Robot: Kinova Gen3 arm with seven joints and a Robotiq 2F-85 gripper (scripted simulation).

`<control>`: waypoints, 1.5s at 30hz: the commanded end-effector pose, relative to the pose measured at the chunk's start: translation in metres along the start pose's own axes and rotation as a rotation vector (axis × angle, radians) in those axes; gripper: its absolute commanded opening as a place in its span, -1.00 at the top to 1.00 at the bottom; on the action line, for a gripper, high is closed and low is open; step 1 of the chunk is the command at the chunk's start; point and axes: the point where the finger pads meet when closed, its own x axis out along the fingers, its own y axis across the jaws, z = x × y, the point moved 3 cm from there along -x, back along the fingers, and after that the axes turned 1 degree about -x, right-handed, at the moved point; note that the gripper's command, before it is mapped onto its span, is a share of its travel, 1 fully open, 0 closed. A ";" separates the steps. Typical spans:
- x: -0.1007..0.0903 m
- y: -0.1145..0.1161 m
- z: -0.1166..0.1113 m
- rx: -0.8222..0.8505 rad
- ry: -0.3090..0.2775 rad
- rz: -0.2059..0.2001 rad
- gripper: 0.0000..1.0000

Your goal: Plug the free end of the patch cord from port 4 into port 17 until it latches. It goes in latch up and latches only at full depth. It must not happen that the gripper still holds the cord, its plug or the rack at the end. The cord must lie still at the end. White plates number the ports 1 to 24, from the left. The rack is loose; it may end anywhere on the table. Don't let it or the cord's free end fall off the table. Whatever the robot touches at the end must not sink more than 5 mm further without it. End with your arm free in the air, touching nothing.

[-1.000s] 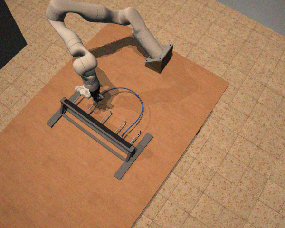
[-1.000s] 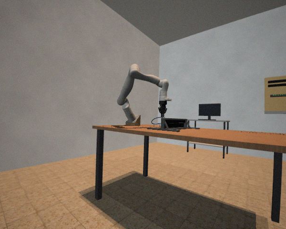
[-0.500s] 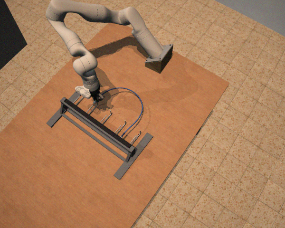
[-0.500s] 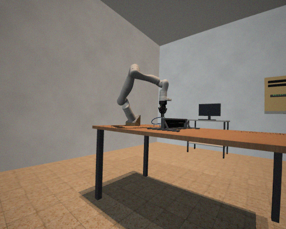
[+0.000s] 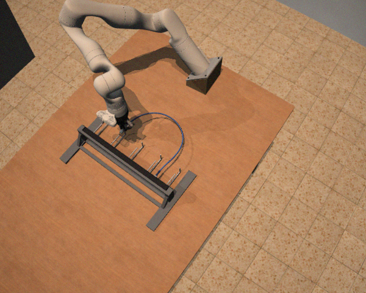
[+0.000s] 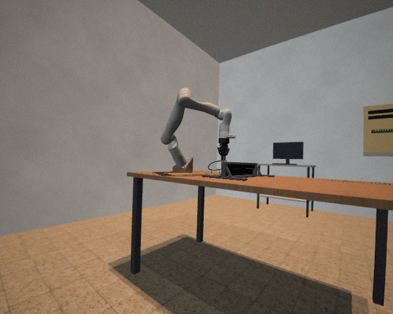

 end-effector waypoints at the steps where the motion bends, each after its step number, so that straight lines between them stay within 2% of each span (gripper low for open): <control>1: -0.001 0.000 0.000 0.000 0.002 -0.001 1.00; 17: 0.001 0.000 -0.002 0.000 0.003 -0.001 1.00; 45: 0.024 0.000 -0.030 0.001 0.004 -0.001 1.00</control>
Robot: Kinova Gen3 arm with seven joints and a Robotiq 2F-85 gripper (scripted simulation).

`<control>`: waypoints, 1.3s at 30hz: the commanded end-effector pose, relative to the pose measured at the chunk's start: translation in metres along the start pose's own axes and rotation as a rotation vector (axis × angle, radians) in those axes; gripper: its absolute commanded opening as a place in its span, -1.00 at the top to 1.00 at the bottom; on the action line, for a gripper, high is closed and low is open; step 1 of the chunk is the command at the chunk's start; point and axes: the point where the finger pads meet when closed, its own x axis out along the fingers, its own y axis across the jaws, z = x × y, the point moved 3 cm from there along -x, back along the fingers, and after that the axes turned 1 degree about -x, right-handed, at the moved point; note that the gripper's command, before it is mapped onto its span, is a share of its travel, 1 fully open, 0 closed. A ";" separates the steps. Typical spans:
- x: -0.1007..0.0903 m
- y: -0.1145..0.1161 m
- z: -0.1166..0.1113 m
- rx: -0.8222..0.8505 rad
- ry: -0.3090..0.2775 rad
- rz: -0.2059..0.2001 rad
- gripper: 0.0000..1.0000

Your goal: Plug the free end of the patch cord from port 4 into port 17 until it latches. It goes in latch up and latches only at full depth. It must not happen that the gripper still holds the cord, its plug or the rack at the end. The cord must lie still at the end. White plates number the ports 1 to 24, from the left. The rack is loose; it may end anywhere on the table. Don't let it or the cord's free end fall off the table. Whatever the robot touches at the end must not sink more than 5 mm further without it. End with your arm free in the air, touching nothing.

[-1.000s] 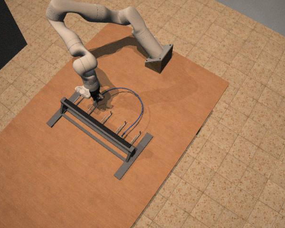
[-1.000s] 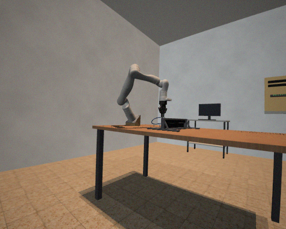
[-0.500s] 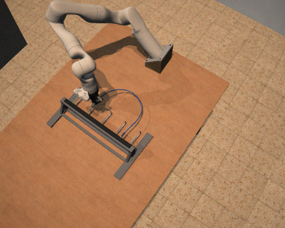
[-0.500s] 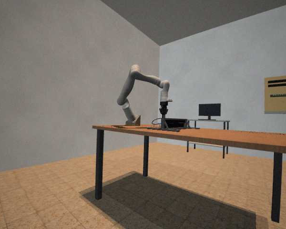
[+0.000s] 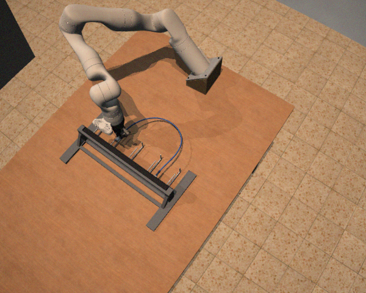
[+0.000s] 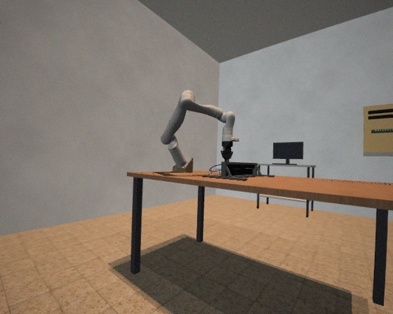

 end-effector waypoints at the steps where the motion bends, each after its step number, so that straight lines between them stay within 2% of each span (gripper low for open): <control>1: 0.002 -0.001 -0.002 0.000 -0.001 -0.001 1.00; 31: 0.004 -0.001 -0.006 0.000 -0.001 -0.001 1.00; 39: 0.004 -0.001 -0.015 0.000 -0.001 -0.001 1.00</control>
